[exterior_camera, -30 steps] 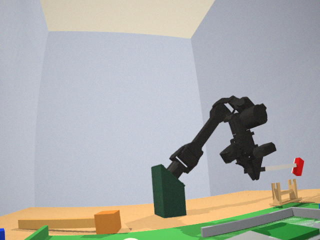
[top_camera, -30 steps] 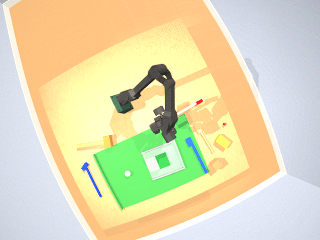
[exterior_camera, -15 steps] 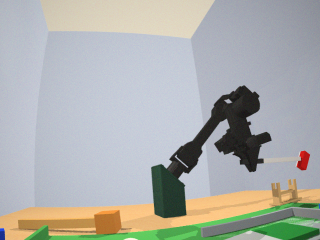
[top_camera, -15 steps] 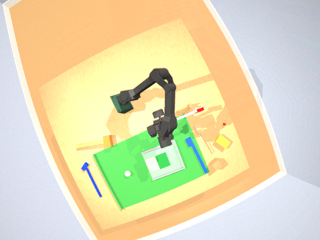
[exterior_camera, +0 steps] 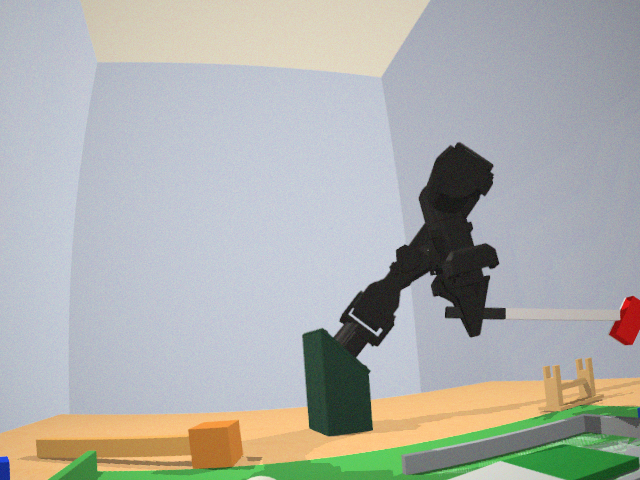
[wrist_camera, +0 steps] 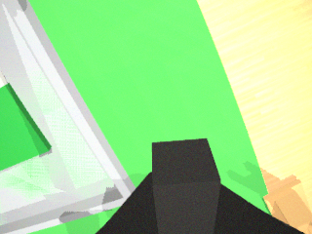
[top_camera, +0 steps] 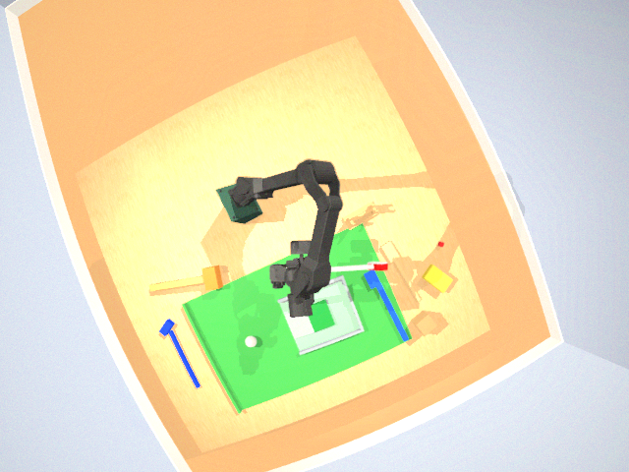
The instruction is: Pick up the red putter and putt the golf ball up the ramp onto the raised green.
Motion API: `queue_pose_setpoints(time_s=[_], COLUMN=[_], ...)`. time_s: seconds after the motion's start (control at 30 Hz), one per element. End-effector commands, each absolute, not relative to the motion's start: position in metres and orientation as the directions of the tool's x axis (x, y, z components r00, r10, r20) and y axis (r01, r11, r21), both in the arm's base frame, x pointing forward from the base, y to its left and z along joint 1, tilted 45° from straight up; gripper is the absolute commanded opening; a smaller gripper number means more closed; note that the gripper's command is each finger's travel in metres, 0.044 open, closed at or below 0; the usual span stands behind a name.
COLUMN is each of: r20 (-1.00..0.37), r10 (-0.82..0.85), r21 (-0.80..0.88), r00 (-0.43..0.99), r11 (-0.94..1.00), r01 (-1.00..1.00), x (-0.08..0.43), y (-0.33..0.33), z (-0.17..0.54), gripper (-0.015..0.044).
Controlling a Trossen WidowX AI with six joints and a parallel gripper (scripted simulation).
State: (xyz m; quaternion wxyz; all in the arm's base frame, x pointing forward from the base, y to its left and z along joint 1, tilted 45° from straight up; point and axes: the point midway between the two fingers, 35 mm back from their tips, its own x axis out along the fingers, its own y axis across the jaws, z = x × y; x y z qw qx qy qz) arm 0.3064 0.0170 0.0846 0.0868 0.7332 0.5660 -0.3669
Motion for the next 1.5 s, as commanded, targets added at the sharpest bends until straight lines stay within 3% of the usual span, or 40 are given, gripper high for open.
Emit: queue_pose_setpoints(time_s=[0.0,0.73,1.47], r20=[-0.651,-0.723,-0.736], r10=[0.752,0.685,0.675], r21=[-0.323,-0.567,-0.677], r00=[0.105,0.096,0.050], r11=[-0.400,-0.666,-0.736], r01=[0.858,0.484,-0.009], x=[0.311,0.309,0.250], y=[-0.004,-0.123,-0.214], z=[0.074,-0.018,-0.120], gripper=[0.0000,0.0000,0.0000])
